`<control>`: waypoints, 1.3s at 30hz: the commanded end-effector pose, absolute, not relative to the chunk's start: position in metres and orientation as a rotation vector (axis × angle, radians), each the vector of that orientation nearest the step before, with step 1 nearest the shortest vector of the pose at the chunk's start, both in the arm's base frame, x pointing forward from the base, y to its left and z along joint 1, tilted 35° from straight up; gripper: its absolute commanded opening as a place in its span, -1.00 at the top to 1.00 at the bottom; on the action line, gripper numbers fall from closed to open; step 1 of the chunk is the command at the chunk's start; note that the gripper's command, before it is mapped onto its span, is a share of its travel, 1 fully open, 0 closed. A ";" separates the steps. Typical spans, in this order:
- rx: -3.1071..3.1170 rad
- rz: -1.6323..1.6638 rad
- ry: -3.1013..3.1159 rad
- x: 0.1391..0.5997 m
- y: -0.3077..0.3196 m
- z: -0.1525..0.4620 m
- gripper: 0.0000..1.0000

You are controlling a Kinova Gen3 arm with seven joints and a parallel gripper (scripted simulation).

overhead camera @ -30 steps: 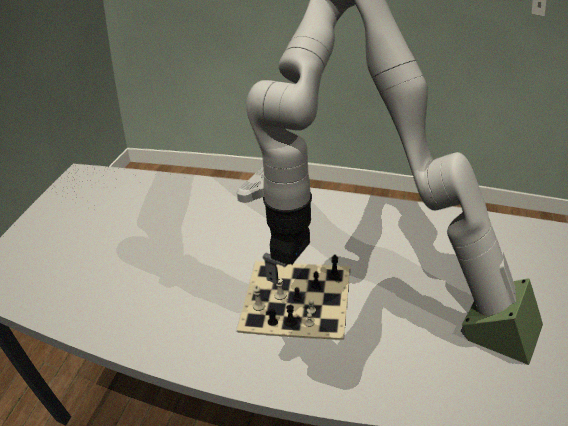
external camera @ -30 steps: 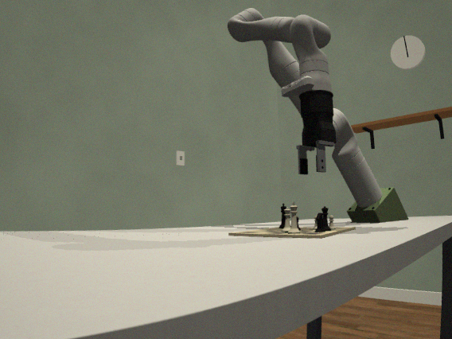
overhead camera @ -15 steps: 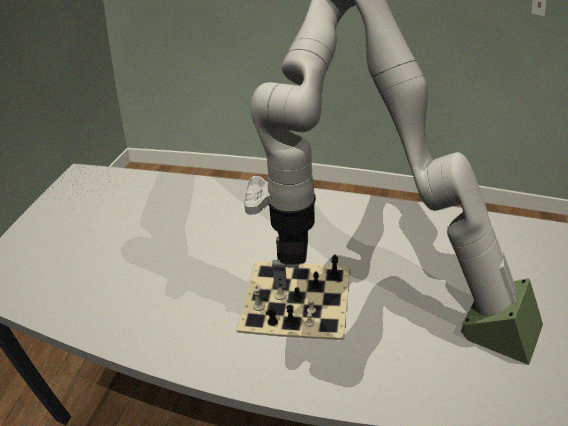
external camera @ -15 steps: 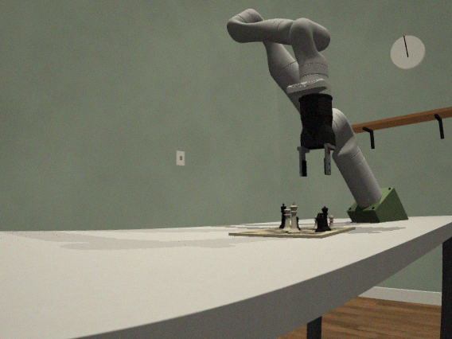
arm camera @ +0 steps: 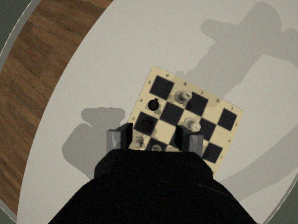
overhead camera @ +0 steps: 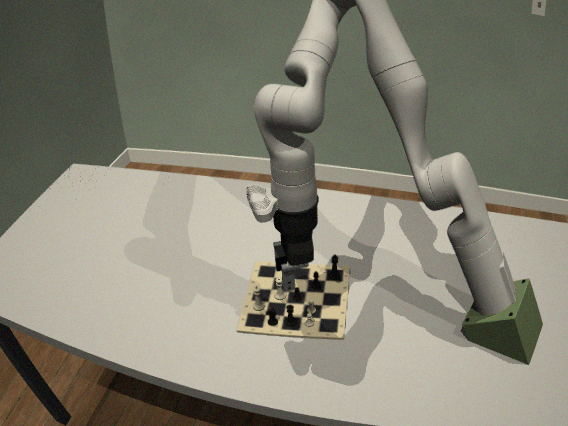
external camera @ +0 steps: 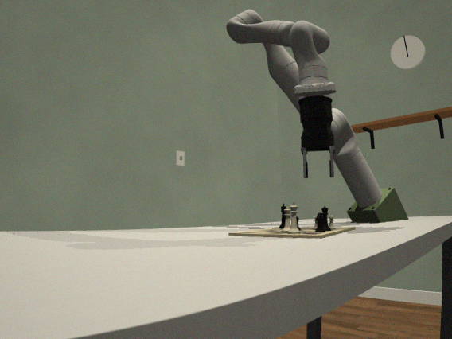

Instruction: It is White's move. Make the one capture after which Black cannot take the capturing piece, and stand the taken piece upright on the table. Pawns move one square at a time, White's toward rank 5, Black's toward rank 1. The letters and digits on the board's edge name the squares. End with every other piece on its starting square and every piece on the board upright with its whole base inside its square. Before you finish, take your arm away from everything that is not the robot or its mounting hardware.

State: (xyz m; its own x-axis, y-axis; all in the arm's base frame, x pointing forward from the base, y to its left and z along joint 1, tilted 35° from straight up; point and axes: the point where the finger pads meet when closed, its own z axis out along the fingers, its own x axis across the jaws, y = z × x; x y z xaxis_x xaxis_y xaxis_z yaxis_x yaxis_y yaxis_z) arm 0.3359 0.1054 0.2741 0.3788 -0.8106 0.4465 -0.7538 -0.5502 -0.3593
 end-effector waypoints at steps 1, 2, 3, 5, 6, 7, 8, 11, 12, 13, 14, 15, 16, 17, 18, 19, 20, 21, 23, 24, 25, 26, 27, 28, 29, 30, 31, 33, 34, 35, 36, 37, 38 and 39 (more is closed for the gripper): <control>-2.586 -0.914 1.349 0.336 0.108 0.273 -1.00; -2.603 -0.917 1.327 0.336 0.108 0.273 -1.00; -2.619 -0.919 1.305 0.335 0.108 0.272 -1.00; -2.619 -0.919 1.305 0.335 0.108 0.272 -1.00; -2.628 -0.921 1.293 0.335 0.108 0.272 -1.00; -2.649 -0.924 1.265 0.335 0.108 0.271 -1.00; -2.663 -0.926 1.246 0.335 0.108 0.271 -1.00; -2.700 -0.931 1.193 0.334 0.108 0.270 -1.00; -2.710 -0.932 1.178 0.334 0.108 0.269 -1.00; -2.721 -0.933 1.163 0.333 0.108 0.269 -1.00; -2.730 -0.935 1.148 0.333 0.108 0.269 -1.00; -2.739 -0.936 1.135 0.333 0.108 0.268 -1.00; -2.745 -0.936 1.125 0.333 0.108 0.268 -1.00; -2.749 -0.937 1.119 0.333 0.108 0.268 -1.00; -2.755 -0.938 1.110 0.333 0.108 0.268 -1.00; -2.762 -0.938 1.100 0.332 0.108 0.267 -1.00; -2.767 -0.939 1.092 0.332 0.108 0.267 -1.00; -2.767 -0.939 1.092 0.332 0.108 0.267 -1.00; -2.766 -0.939 1.092 0.332 0.108 0.267 -1.00; -2.771 -0.939 1.085 0.332 0.108 0.267 -1.00; -2.776 -0.940 1.077 0.332 0.108 0.267 -1.00; -2.783 -0.941 1.067 0.332 0.108 0.267 -1.00; -2.785 -0.941 1.063 0.332 0.108 0.266 -1.00; -2.786 -0.941 1.061 0.332 0.108 0.266 -1.00; -2.789 -0.941 1.057 0.332 0.108 0.266 -1.00; -2.791 -0.942 1.053 0.332 0.108 0.266 -1.00; -2.793 -0.942 1.050 0.332 0.108 0.266 -1.00; -2.796 -0.942 1.045 0.332 0.108 0.266 -1.00; -2.797 -0.942 1.044 0.332 0.108 0.266 -1.00; -2.797 -0.942 1.042 0.332 0.108 0.266 -1.00; -2.798 -0.942 1.042 0.332 0.108 0.266 -1.00; -2.798 -0.942 1.041 0.331 0.108 0.266 -1.00; -2.798 -0.942 1.041 0.331 0.108 0.266 -1.00; -2.798 -0.942 1.041 0.331 0.108 0.266 -1.00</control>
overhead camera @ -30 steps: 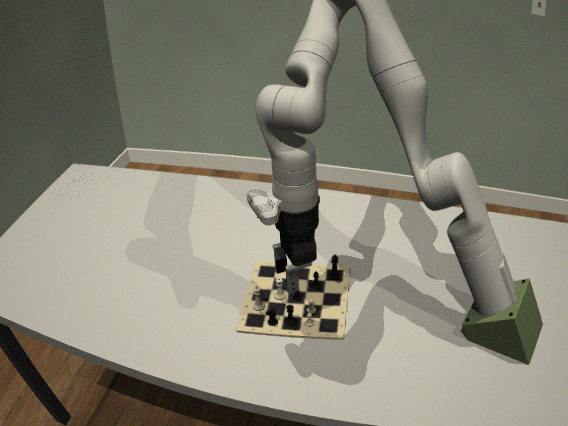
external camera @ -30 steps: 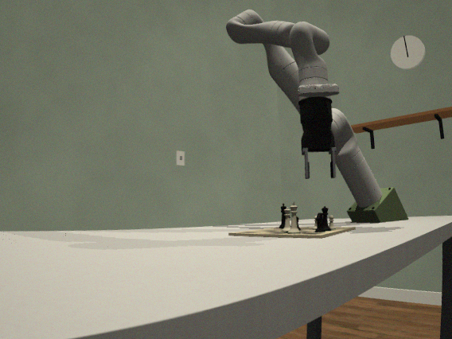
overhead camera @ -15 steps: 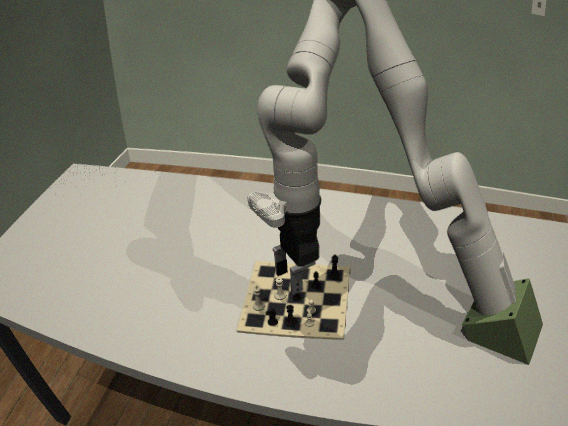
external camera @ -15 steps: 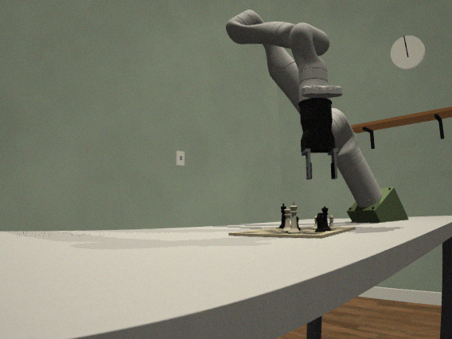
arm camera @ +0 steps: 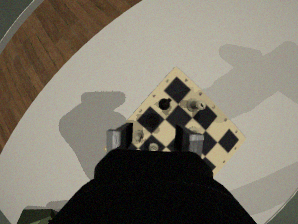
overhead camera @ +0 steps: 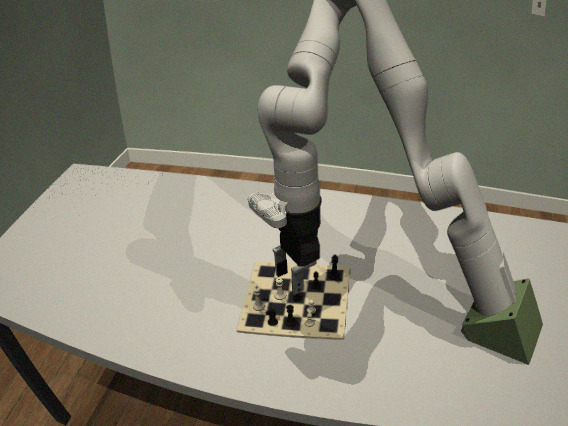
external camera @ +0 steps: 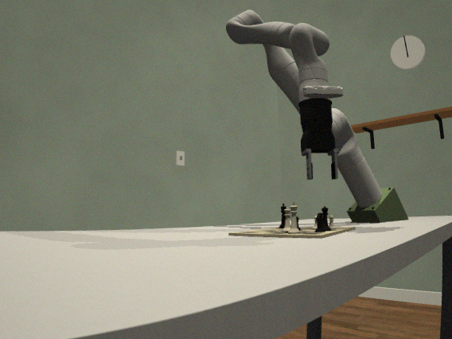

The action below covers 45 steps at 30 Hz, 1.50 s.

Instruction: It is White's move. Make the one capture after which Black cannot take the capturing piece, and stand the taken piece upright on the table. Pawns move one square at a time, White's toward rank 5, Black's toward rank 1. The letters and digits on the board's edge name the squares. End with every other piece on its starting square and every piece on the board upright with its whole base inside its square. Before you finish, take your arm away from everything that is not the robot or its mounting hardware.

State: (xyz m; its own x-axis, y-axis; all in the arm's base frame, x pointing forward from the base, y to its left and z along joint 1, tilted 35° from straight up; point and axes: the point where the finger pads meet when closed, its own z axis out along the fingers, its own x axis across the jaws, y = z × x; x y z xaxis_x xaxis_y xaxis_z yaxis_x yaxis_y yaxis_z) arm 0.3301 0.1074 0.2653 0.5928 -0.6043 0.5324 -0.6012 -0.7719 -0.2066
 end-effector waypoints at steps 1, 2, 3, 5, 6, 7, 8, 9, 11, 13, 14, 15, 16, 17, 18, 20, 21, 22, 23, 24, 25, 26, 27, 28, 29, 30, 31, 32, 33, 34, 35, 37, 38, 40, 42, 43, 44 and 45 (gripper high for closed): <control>-2.799 -0.943 1.041 0.331 0.108 0.266 -1.00; -2.799 -0.943 1.040 0.331 0.108 0.266 -1.00; -2.799 -0.943 1.040 0.331 0.108 0.266 -1.00; -2.799 -0.943 1.040 0.331 0.108 0.266 -0.58; -2.799 -0.943 1.040 0.331 0.108 0.266 -0.58; -2.799 -0.943 1.040 0.331 0.108 0.266 -0.58; -2.799 -0.943 1.040 0.331 0.108 0.266 -0.58; -2.799 -0.943 1.040 0.331 0.108 0.266 -0.58; -2.799 -0.943 1.040 0.331 0.108 0.266 -0.58; -2.799 -0.943 1.040 0.331 0.108 0.266 -0.58; -2.799 -0.943 1.040 0.331 0.108 0.266 -0.58; -2.799 -0.943 1.040 0.331 0.108 0.266 -0.58; -2.799 -0.943 1.040 0.331 0.108 0.266 -0.58; -2.799 -0.943 1.040 0.331 0.108 0.266 -0.58; -2.799 -0.943 1.040 0.331 0.108 0.266 -0.58; -2.799 -0.943 1.040 0.331 0.108 0.266 -0.58; -2.799 -0.943 1.040 0.331 0.108 0.266 -0.58; -2.799 -0.943 1.040 0.331 0.108 0.266 -0.58; -2.799 -0.943 1.040 0.331 0.108 0.266 -0.58; -2.799 -0.943 1.040 0.331 0.108 0.266 -0.58; -2.799 -0.943 1.040 0.331 0.108 0.266 -0.58; -2.799 -0.943 1.040 0.331 0.108 0.266 -0.58; -2.799 -0.943 1.040 0.331 0.108 0.266 -0.58; -2.799 -0.943 1.040 0.331 0.108 0.266 -0.58; -2.799 -0.943 1.040 0.331 0.108 0.266 -0.58; -2.799 -0.943 1.040 0.331 0.108 0.266 -0.58; -2.799 -0.943 1.040 0.331 0.108 0.266 -0.58; -2.799 -0.943 1.040 0.331 0.108 0.266 -0.58; -2.799 -0.943 1.040 0.331 0.108 0.266 -0.58; -2.799 -0.943 1.040 0.331 0.108 0.266 -0.58; -2.799 -0.943 1.040 0.331 0.108 0.266 -0.58; -2.799 -0.943 1.040 0.331 0.108 0.266 -0.58; -2.799 -0.943 1.040 0.331 0.108 0.266 -0.58; -2.799 -0.943 1.040 0.331 0.108 0.266 -0.58; -2.799 -0.943 1.040 0.332 0.108 0.266 -0.58; -2.799 -0.943 1.040 0.332 0.108 0.266 -0.58; -2.799 -0.943 1.040 0.332 0.108 0.266 -0.58; -2.799 -0.942 1.040 0.332 0.108 0.265 -0.58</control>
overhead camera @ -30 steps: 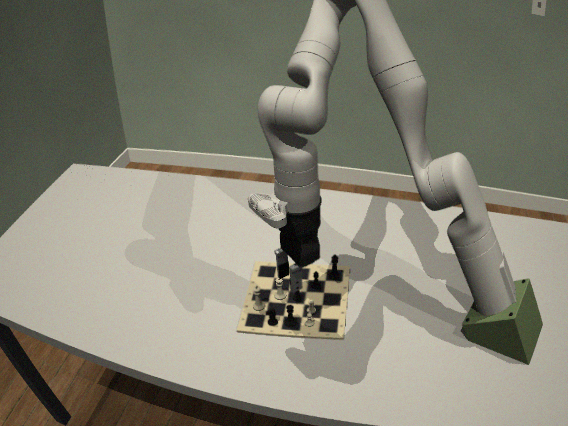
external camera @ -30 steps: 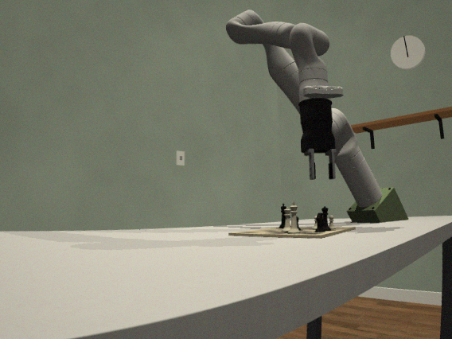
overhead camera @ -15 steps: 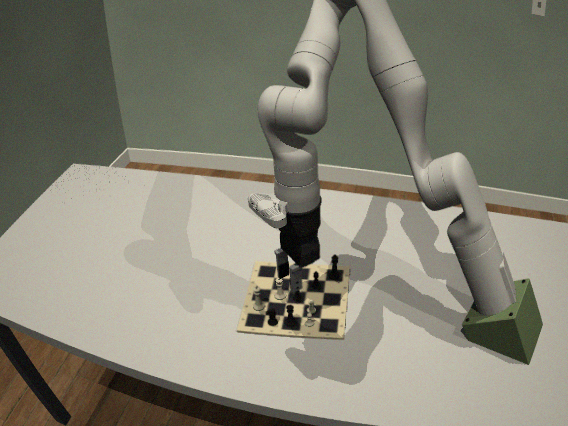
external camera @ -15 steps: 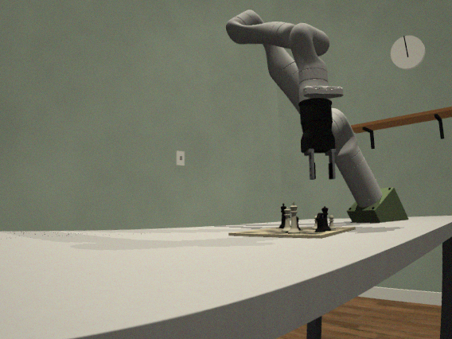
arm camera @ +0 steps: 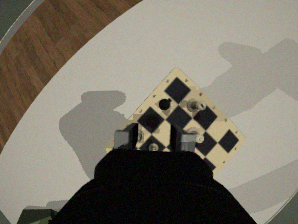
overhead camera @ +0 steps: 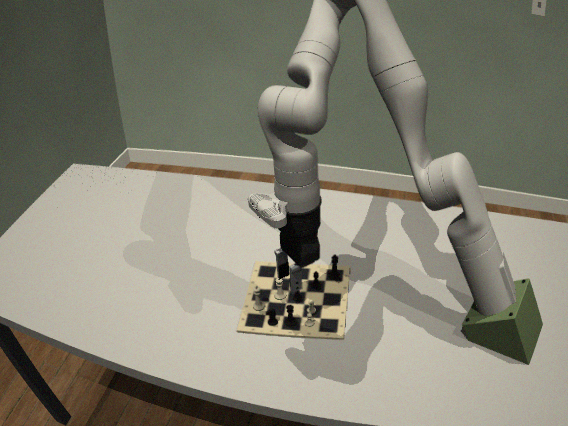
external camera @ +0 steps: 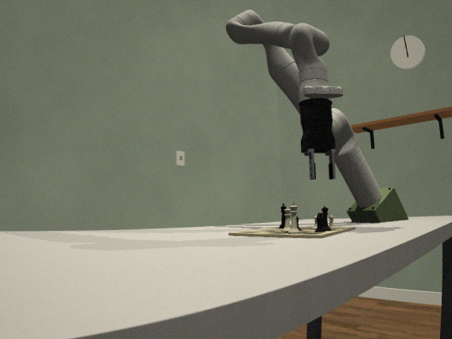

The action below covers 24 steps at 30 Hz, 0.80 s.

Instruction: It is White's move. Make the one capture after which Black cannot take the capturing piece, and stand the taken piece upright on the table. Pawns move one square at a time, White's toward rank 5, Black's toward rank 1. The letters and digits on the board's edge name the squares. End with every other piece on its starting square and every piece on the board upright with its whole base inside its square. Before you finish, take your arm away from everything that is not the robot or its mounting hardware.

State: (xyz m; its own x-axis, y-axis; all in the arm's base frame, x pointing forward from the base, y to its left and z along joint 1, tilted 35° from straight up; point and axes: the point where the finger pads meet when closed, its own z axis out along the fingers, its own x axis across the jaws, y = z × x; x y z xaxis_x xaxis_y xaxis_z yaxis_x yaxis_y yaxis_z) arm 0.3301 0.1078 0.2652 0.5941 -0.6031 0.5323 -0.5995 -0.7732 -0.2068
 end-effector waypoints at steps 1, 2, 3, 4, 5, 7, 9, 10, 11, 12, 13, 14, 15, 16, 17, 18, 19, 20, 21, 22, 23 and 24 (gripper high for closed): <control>-2.799 -0.942 1.040 0.332 0.108 0.265 -0.58; -2.799 -0.942 1.040 0.332 0.108 0.265 -0.58; -2.799 -0.942 1.040 0.333 0.108 0.264 -0.58; -2.799 -0.942 1.040 0.333 0.108 0.264 -0.58; -2.799 -0.942 1.040 0.333 0.108 0.264 -0.58; -2.799 -0.942 1.040 0.333 0.108 0.263 -0.58; -2.799 -0.942 1.040 0.334 0.107 0.262 -0.58; -2.799 -0.942 1.040 0.335 0.107 0.261 -0.58; -2.797 -0.940 1.038 0.335 0.108 0.260 -0.58; -2.796 -0.939 1.036 0.336 0.109 0.259 -0.58; -2.797 -0.939 1.036 0.337 0.109 0.258 -0.58; -2.798 -0.940 1.035 0.337 0.108 0.257 -0.58; -2.798 -0.939 1.035 0.338 0.108 0.256 -0.58; -2.798 -0.938 1.033 0.339 0.109 0.255 -0.58; -2.798 -0.938 1.032 0.340 0.109 0.253 -0.58; -2.798 -0.938 1.032 0.340 0.109 0.252 -0.58; -2.798 -0.938 1.031 0.341 0.109 0.251 -0.58; -2.798 -0.937 1.031 0.342 0.109 0.249 -0.58; -2.797 -0.937 1.030 0.343 0.109 0.248 -0.58; -2.797 -0.937 1.030 0.343 0.109 0.248 -0.58; -2.797 -0.937 1.030 0.343 0.109 0.248 -0.58; -2.801 -0.942 1.039 0.343 0.104 0.248 -0.58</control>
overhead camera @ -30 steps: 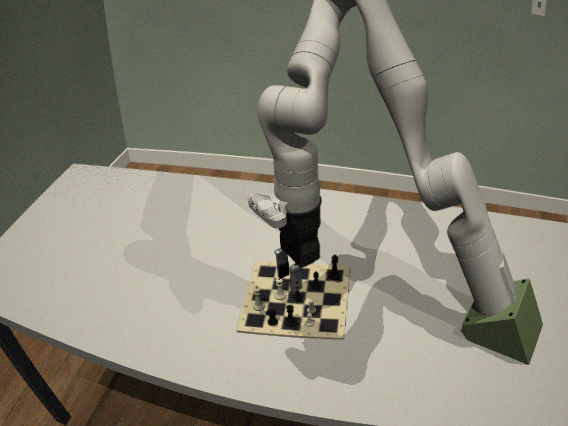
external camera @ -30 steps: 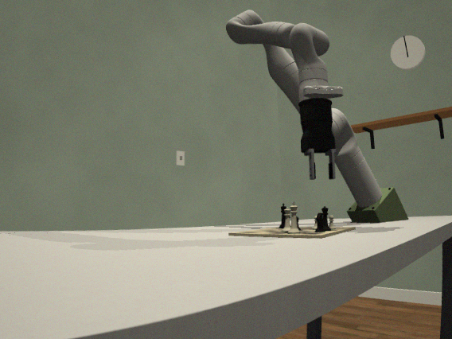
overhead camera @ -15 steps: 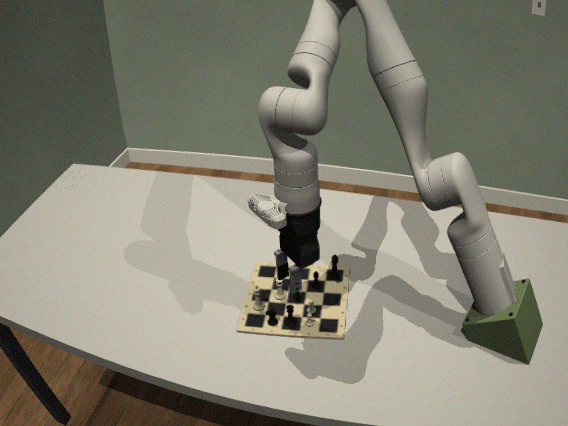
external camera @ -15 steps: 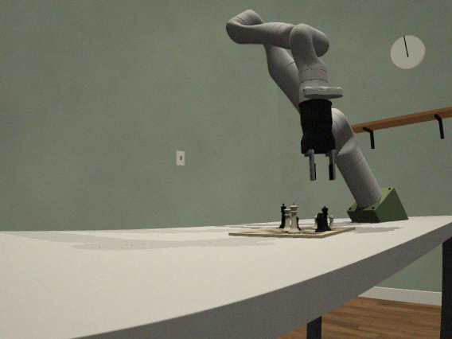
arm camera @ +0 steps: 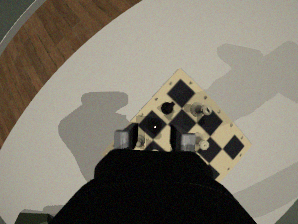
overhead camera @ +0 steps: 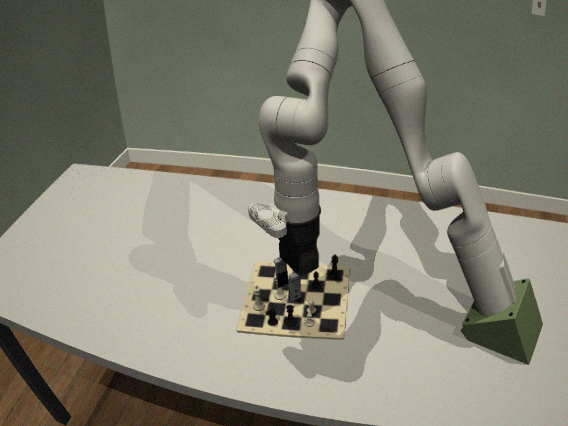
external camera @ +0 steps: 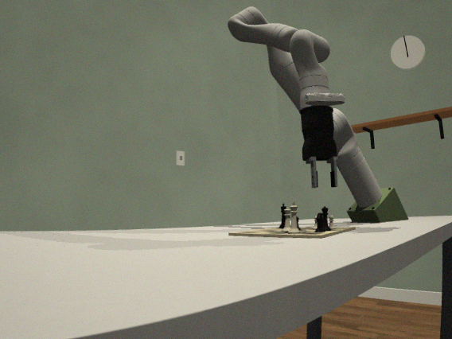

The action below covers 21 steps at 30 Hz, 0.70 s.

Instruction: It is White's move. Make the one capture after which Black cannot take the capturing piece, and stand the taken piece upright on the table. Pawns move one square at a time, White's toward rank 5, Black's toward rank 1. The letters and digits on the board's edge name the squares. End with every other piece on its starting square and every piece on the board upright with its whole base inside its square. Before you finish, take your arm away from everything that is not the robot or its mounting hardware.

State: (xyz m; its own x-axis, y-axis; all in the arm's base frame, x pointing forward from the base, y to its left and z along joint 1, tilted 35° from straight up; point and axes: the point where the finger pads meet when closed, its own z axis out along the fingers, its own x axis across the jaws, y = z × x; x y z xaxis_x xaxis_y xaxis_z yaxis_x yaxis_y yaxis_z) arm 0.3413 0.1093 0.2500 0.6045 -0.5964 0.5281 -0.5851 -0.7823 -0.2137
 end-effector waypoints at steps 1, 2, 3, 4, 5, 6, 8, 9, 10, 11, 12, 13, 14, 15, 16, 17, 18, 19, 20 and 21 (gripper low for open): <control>-2.799 -0.940 1.035 0.344 0.106 0.246 -0.58; -2.797 -0.936 1.030 0.345 0.108 0.244 -0.58; -2.798 -0.936 1.030 0.346 0.107 0.243 -0.58; -2.798 -0.936 1.030 0.347 0.107 0.241 -0.58; -2.798 -0.936 1.030 0.348 0.107 0.240 -0.58; -2.798 -0.936 1.030 0.349 0.107 0.239 -0.58; -2.798 -0.936 1.030 0.351 0.106 0.236 -0.58; -2.798 -0.936 1.030 0.351 0.106 0.235 -0.58; -2.798 -0.936 1.030 0.352 0.105 0.234 -0.58; -2.798 -0.936 1.030 0.353 0.105 0.233 -0.58; -2.798 -0.936 1.030 0.353 0.105 0.232 -0.58; -2.798 -0.936 1.030 0.354 0.105 0.231 -0.58; -2.798 -0.936 1.030 0.355 0.104 0.230 -0.58; -2.798 -0.936 1.030 0.355 0.104 0.230 -0.58; -2.798 -0.936 1.030 0.355 0.104 0.230 -0.58; -2.801 -0.940 1.035 0.355 0.102 0.229 -0.58; -2.798 -0.935 1.030 0.356 0.104 0.228 -0.58; -2.798 -0.936 1.030 0.356 0.104 0.227 -0.58; -2.798 -0.935 1.030 0.357 0.104 0.226 -0.58; -2.798 -0.935 1.030 0.357 0.104 0.226 -0.58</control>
State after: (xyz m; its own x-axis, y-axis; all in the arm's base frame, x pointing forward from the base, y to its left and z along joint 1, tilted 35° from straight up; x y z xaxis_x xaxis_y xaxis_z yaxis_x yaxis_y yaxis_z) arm 0.3554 0.1051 0.2287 0.6052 -0.5958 0.5280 -0.5841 -0.7829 -0.2141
